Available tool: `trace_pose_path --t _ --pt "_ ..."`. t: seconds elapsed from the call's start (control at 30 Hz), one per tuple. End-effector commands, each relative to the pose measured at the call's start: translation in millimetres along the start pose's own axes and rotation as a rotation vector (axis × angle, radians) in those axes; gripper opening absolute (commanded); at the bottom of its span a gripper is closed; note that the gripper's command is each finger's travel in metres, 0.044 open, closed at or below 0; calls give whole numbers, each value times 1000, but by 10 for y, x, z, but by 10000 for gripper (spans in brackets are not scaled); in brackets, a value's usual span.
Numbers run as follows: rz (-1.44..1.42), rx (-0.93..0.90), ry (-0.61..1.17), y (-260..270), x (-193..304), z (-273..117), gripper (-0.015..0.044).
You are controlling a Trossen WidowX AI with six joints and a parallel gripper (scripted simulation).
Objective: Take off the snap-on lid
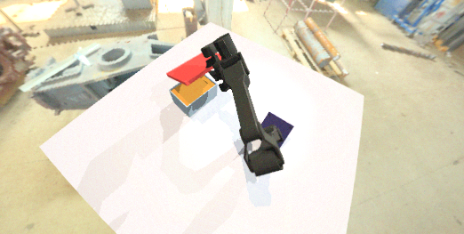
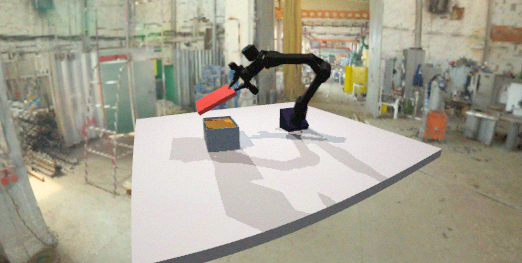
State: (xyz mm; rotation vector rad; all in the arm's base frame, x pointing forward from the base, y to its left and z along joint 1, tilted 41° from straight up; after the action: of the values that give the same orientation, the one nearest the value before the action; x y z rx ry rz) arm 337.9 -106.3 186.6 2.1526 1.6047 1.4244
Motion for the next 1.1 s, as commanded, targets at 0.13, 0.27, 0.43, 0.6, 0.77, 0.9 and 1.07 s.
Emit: trace_pose_path --t 0.13,0.27,0.43,0.6,0.77,0.9,1.07 --pt "-4 -3 1 -15 -181 -6 0" --pt "-4 -3 1 -23 -261 -10 0" --pt "-5 -3 0 -33 -360 -15 0" --pt "-5 -3 0 -44 -460 -20 0" --pt "-5 -3 0 -54 -559 -25 0" --pt "-6 -3 -1 -62 -639 -29 0" --pt "-6 -3 -1 -72 -738 -34 0"
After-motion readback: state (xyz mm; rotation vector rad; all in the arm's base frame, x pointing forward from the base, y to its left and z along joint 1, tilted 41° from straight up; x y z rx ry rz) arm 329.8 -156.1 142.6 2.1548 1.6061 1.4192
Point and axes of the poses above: the point midway between the two fingers, 35 mm back from their tips, its own z axis out along the fingers, its own y axis across the jaws, x = y × z, the point moved 4 cm from there along -z, back along the fingers, and after that the axes turned 4 degrees about -z, right-handed, at the moved point
